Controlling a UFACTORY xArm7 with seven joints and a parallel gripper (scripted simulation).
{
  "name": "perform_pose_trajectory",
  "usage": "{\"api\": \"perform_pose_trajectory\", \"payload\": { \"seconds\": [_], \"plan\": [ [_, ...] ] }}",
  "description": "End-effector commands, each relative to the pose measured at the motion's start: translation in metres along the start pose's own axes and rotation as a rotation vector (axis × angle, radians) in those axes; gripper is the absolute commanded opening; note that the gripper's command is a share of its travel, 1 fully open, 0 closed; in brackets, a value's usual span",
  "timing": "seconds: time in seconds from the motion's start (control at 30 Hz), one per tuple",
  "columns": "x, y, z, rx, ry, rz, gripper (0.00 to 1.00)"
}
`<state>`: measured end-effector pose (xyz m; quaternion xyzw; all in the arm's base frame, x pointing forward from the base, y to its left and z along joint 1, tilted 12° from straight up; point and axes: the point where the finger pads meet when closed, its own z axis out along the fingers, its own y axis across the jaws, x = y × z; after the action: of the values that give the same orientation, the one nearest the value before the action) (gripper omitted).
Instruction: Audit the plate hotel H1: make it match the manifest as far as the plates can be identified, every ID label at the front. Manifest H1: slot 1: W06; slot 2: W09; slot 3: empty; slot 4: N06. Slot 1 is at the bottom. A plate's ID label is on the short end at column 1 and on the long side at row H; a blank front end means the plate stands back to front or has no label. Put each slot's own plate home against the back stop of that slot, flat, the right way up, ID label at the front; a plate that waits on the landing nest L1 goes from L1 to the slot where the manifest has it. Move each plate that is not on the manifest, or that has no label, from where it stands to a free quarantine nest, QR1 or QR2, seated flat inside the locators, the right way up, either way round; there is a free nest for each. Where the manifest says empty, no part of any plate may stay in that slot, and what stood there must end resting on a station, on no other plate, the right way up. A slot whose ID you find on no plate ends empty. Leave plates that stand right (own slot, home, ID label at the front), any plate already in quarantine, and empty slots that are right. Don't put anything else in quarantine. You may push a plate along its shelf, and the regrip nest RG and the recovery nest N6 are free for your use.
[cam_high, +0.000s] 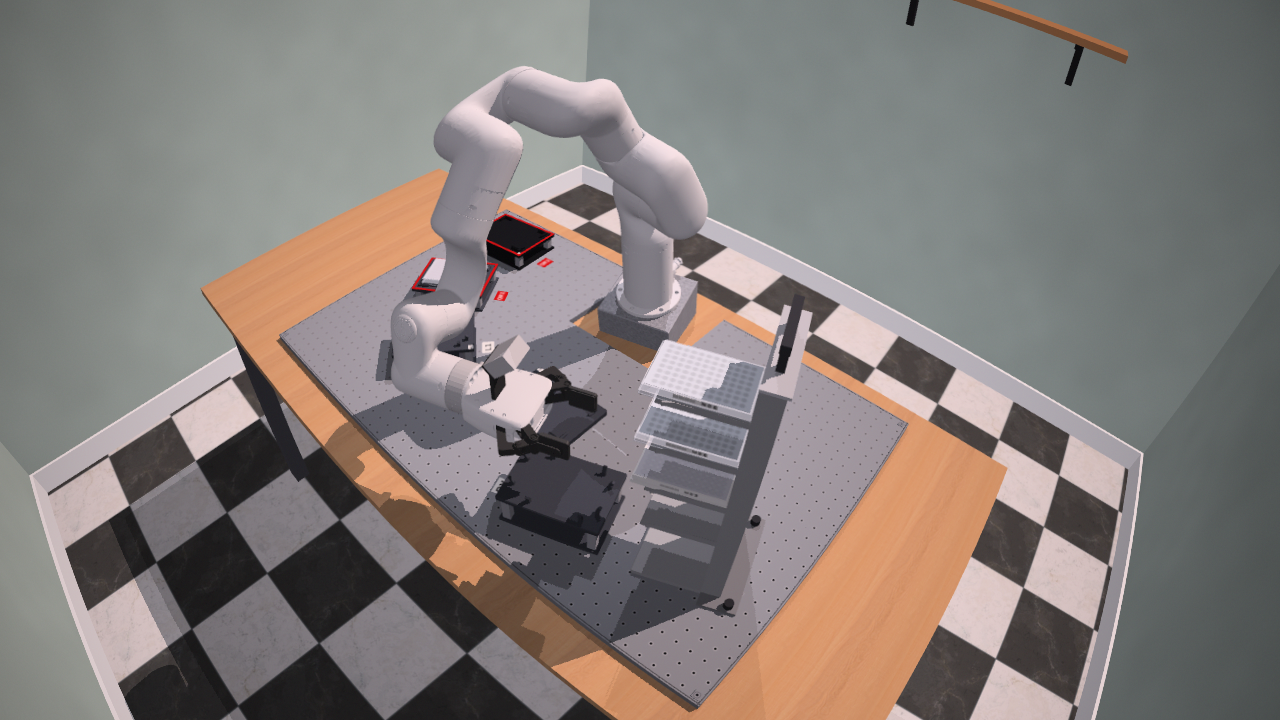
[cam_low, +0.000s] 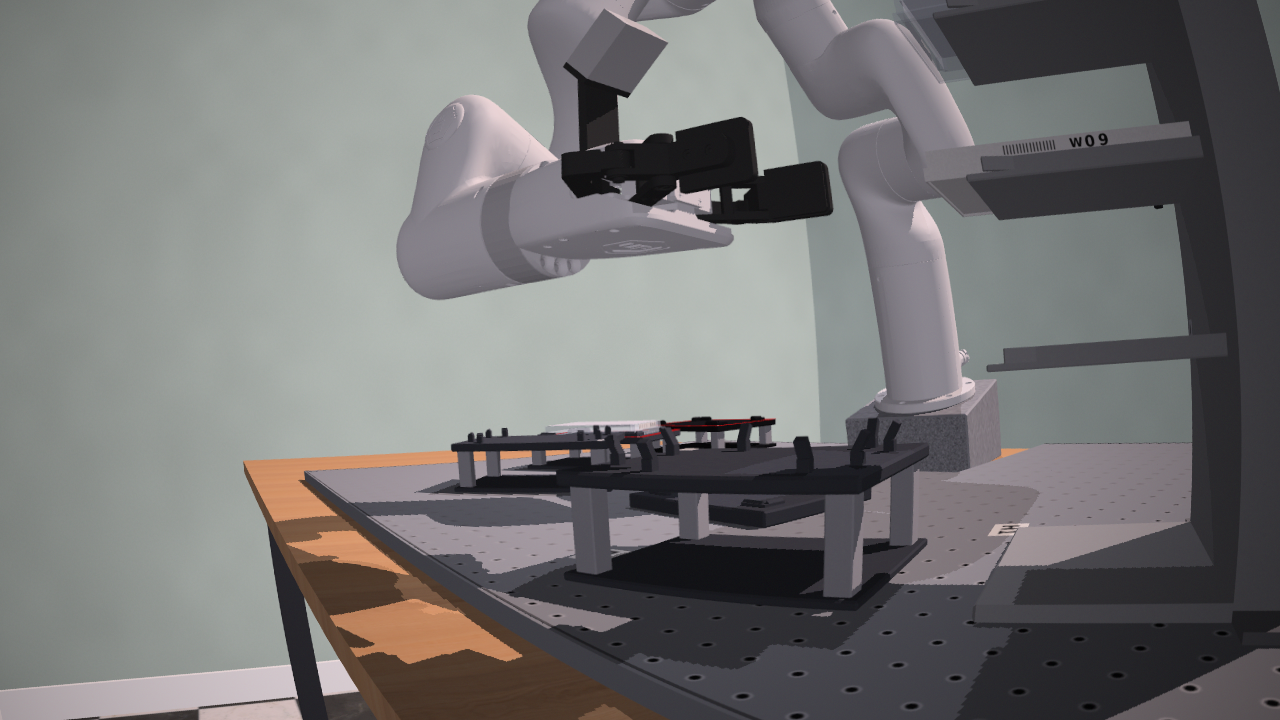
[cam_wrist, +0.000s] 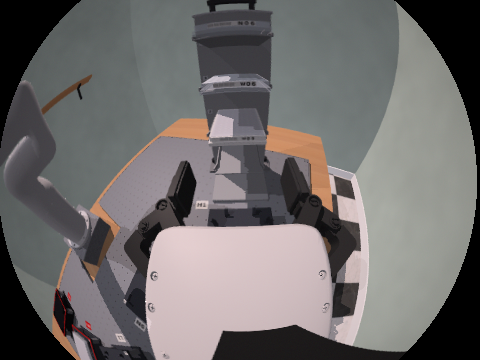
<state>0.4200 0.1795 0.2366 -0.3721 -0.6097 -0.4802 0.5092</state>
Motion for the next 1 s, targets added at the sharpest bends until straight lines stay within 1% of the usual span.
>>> {"api": "perform_pose_trajectory", "payload": {
  "seconds": [0.0, 0.2, 0.27, 0.77, 0.97],
  "plan": [
    [0.015, 0.001, 0.000, 0.000, -0.001, -0.004, 1.00],
    [0.031, 0.000, 0.000, 0.000, -0.001, -0.004, 1.00],
    [0.031, 0.000, 0.000, 0.000, -0.001, -0.004, 1.00],
    [0.071, 0.000, 0.000, 0.000, -0.002, -0.004, 1.00],
    [0.076, 0.000, 0.000, 0.000, -0.002, -0.004, 1.00]
  ]
}}
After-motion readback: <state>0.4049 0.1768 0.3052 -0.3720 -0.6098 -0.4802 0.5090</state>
